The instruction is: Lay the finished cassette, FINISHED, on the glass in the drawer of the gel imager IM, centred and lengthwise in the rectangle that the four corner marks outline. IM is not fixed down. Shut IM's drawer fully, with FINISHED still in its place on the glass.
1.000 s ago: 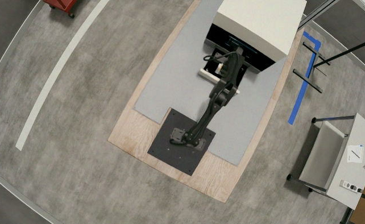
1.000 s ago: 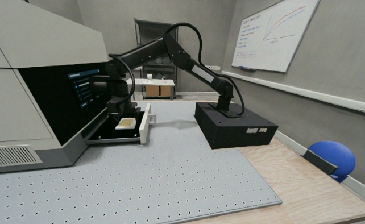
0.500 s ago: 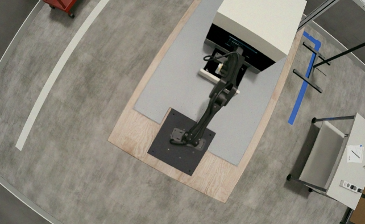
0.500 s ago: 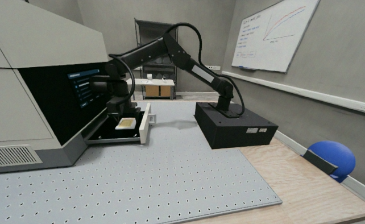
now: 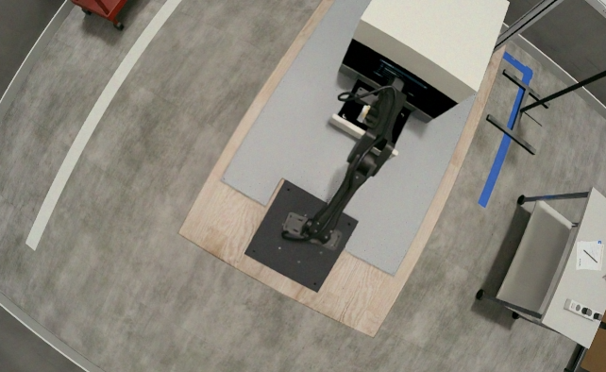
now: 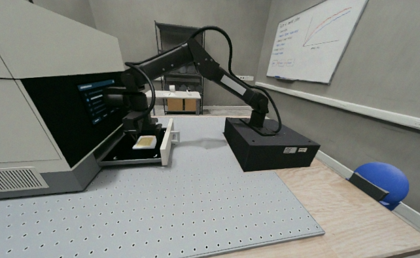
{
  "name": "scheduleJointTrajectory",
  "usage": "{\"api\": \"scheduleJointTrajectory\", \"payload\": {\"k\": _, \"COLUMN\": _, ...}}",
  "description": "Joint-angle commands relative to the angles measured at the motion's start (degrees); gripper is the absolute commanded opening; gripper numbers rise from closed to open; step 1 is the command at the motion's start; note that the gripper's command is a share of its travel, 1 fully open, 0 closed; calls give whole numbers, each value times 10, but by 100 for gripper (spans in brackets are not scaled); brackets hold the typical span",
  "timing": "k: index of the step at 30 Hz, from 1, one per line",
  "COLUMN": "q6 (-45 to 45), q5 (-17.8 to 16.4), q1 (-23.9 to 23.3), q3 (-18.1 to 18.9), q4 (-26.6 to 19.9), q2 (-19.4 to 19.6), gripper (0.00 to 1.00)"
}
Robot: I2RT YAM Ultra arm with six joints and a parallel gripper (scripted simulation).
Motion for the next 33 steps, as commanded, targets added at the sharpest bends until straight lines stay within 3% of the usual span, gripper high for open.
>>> {"api": "scheduleJointTrajectory", "payload": {"k": 1, "q6": -4, "q5": -7, "q1": -5, "q3": 3, "q4": -11, "q2": -24, "gripper": 91}}
{"api": "scheduleJointTrajectory", "payload": {"k": 22, "q6": -3, "q5": -7, "q1": -1, "q3": -11, "q4": -9, "q2": -26, "gripper": 91}}
{"api": "scheduleJointTrajectory", "payload": {"k": 33, "q6": -1, "q5": -3, "q1": 1, "q3": -1, "q4": 0, "q2": -16, "gripper": 91}}
